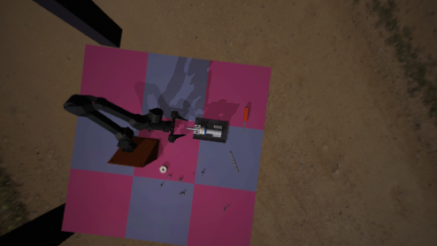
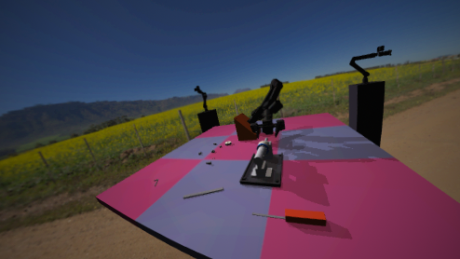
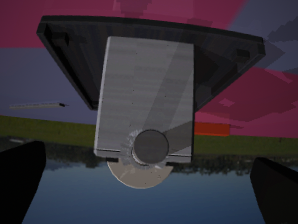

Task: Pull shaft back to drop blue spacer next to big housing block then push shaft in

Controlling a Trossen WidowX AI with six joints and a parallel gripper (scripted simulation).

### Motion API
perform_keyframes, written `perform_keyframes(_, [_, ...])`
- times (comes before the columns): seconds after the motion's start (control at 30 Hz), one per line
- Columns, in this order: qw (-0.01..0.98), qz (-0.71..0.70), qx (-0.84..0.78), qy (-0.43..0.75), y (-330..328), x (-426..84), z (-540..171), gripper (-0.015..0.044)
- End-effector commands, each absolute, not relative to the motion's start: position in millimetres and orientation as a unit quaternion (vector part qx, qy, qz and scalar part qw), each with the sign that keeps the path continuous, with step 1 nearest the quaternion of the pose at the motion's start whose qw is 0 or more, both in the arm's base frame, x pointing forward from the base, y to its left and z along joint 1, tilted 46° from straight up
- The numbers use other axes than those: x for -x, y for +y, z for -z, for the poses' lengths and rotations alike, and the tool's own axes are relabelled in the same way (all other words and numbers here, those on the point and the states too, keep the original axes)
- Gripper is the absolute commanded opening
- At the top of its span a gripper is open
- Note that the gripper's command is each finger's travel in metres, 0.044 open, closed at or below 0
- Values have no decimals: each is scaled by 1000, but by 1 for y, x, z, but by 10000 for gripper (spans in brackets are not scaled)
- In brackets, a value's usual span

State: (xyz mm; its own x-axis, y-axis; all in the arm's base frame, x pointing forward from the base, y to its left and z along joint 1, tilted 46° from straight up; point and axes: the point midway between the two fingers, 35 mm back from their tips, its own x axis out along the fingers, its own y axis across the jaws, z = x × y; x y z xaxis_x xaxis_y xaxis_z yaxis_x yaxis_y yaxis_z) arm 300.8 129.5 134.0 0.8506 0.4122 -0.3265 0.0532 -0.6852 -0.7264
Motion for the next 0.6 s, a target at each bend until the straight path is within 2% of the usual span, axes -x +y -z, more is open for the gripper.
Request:
perform_keyframes(0.0, [374, -239, 887, -130, 132, -306, -132, 440])
perform_keyframes(0.57, [374, -239, 887, -130, 140, -324, -123, 440])
